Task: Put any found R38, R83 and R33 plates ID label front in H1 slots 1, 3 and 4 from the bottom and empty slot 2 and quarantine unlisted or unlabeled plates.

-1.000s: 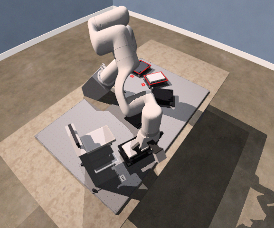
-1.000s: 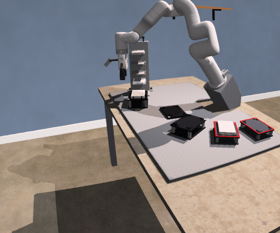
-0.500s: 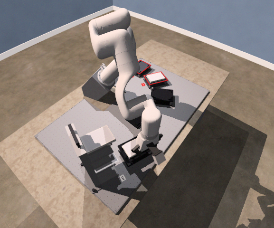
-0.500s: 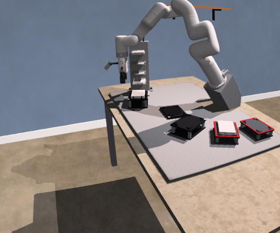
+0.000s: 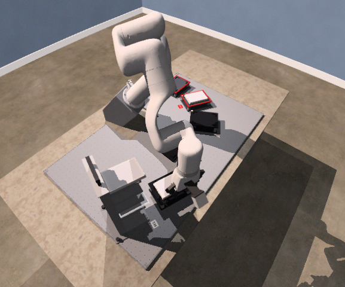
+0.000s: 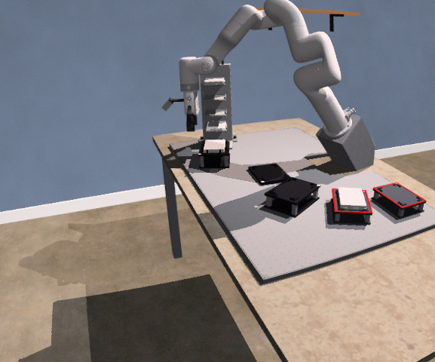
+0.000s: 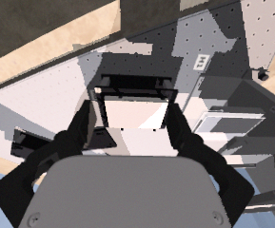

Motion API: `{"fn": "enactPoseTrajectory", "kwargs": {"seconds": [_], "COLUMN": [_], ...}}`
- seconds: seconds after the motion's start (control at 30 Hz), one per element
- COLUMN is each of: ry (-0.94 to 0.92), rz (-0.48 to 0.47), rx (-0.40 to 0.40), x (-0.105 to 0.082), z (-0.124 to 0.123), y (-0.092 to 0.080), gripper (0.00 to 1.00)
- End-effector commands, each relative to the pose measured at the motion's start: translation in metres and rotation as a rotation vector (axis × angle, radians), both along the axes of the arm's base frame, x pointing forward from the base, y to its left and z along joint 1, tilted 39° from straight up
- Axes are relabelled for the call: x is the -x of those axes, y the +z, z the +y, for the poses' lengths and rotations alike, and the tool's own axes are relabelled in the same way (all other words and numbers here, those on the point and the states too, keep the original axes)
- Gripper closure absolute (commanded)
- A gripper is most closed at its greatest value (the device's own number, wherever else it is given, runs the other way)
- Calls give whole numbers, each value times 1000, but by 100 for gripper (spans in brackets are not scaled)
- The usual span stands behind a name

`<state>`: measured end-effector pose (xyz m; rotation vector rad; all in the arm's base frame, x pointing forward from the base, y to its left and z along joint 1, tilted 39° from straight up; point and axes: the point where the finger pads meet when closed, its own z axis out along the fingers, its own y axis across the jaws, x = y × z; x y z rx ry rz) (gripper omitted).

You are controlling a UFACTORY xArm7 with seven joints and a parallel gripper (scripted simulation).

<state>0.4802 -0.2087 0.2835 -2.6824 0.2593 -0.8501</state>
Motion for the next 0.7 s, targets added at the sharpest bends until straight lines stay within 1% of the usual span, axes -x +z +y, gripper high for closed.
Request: {"fn": "enactPoseTrajectory", "kwargs": {"seconds": [0.0, 0.13, 0.67], "ry": [-2, -2, -2], "rz": [-3, -3, -2], "rx": [1, 1, 1], "x": [-4, -6, -20], "z": [0, 1, 7], "y": [-3, -6, -25], "gripper": [0, 0, 0]}}
